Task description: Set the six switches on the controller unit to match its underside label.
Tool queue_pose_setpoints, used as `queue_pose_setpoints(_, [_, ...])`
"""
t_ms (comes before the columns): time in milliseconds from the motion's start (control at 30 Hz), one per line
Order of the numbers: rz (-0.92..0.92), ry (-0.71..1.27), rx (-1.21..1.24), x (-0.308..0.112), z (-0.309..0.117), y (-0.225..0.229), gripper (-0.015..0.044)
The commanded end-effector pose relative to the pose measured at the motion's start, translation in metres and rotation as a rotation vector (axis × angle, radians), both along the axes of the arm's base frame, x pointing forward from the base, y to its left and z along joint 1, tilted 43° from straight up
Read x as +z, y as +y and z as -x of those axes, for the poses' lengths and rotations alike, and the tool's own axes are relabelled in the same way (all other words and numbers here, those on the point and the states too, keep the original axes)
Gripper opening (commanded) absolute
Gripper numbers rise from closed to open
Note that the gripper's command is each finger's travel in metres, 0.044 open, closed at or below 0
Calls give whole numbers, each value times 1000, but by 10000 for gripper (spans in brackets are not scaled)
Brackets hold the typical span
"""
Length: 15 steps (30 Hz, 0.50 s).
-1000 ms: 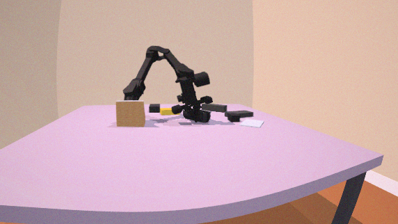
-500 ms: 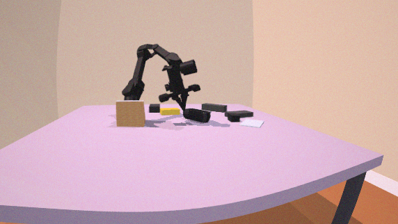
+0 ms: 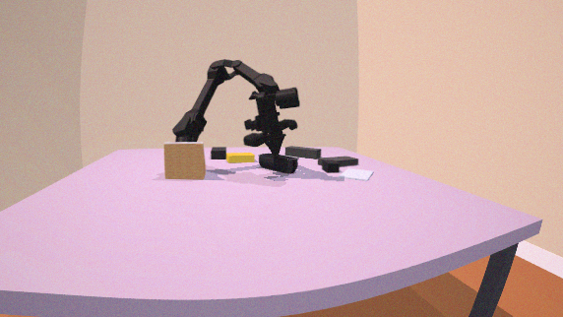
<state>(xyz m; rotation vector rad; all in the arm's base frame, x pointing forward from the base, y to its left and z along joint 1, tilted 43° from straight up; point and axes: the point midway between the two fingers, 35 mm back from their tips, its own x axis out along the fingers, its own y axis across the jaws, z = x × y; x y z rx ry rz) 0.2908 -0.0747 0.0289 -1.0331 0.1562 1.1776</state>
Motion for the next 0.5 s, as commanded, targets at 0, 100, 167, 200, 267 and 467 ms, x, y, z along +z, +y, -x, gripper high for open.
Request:
queue_pose_setpoints(0, [5, -18, 12, 1, -4, -2, 0])
queue_pose_setpoints(100, [5, -18, 12, 1, -4, -2, 0])
queue_pose_setpoints(167, [5, -18, 12, 1, -4, -2, 0])
queue_pose_setpoints(200, [5, -18, 12, 1, -4, -2, 0])
queue_pose_setpoints(267, [14, 6, 31, 9, -7, 3, 0])
queue_pose_setpoints(467, [117, 191, 172, 83, -11, 48, 0])
